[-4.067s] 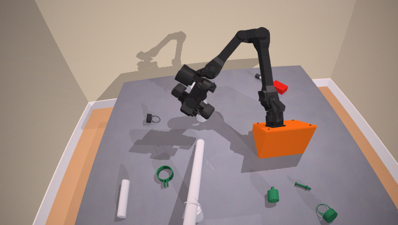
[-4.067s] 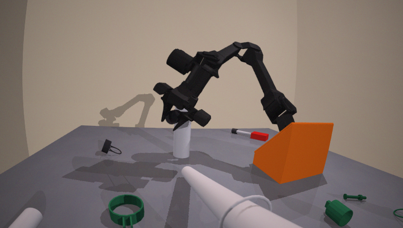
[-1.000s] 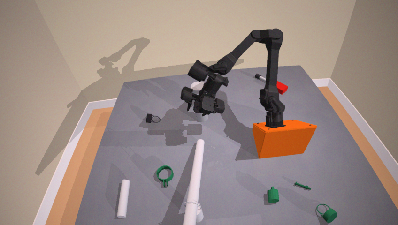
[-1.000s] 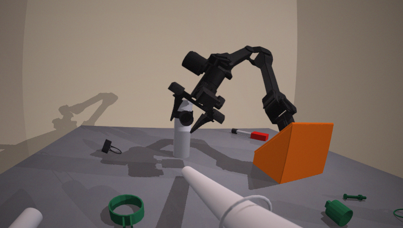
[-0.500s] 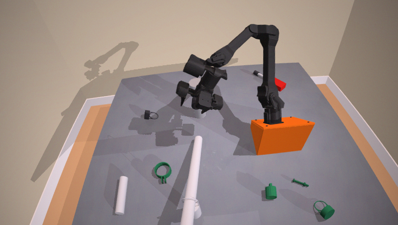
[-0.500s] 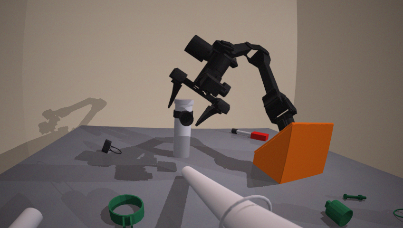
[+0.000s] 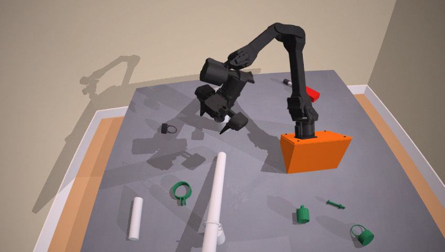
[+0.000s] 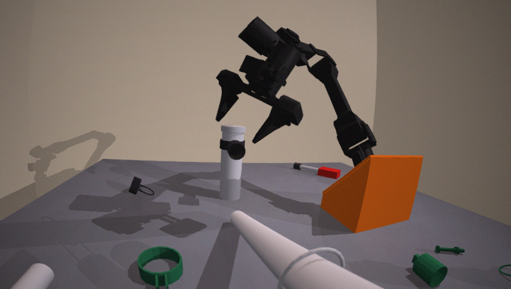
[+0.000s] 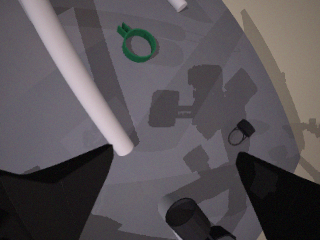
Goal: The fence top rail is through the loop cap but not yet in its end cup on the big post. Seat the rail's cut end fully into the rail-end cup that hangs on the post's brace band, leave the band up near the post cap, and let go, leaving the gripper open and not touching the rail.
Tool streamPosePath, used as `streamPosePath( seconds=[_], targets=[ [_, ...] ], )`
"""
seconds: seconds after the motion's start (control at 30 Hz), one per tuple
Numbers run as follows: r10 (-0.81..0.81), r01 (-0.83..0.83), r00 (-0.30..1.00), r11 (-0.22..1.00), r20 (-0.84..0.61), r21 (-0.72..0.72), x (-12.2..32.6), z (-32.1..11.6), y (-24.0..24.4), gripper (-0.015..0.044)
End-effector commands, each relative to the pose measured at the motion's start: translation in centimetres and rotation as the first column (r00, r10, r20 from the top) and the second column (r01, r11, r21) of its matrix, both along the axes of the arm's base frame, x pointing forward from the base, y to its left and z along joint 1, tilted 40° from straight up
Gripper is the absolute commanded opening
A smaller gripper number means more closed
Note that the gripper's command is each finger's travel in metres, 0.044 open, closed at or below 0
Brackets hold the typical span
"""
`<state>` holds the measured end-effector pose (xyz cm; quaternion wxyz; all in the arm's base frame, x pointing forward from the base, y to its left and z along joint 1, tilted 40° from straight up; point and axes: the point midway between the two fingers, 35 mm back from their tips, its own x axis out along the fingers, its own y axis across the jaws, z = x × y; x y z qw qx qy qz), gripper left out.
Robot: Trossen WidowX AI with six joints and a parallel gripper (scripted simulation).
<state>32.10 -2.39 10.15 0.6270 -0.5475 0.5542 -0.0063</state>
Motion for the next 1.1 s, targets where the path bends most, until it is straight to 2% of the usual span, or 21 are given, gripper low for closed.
streamPosePath(
  seconds=[0.0,0.2,0.6,0.67,0.77,0.9,1.0,1.07],
  targets=[
    [-0.296,0.258,0.934,0.947,0.203,0.194,0.5,-0.5,4.4,0.044],
    [-0.545,0.414,0.771,0.822,0.329,0.39,0.4,-0.6,8.3,0.044],
    [-0.552,0.418,0.765,0.818,0.332,0.396,0.4,-0.6,8.4,0.044],
    [-0.527,0.414,0.793,0.835,0.307,0.363,0.5,-1.0,8.3,0.044],
    [-0.429,0.382,0.883,0.892,0.19,0.24,0.9,-2.3,7.8,0.044],
    [-0.234,0.241,0.965,0.969,-0.12,0.048,1.4,-5.2,6.7,0.044],
    [-0.093,0.093,0.92,0.996,-0.38,-0.019,1.6,-7.6,5.7,0.044],
    [0.001,-0.016,0.84,1.0,-0.542,-0.022,1.6,-9.1,5.0,0.044]
  ],
)
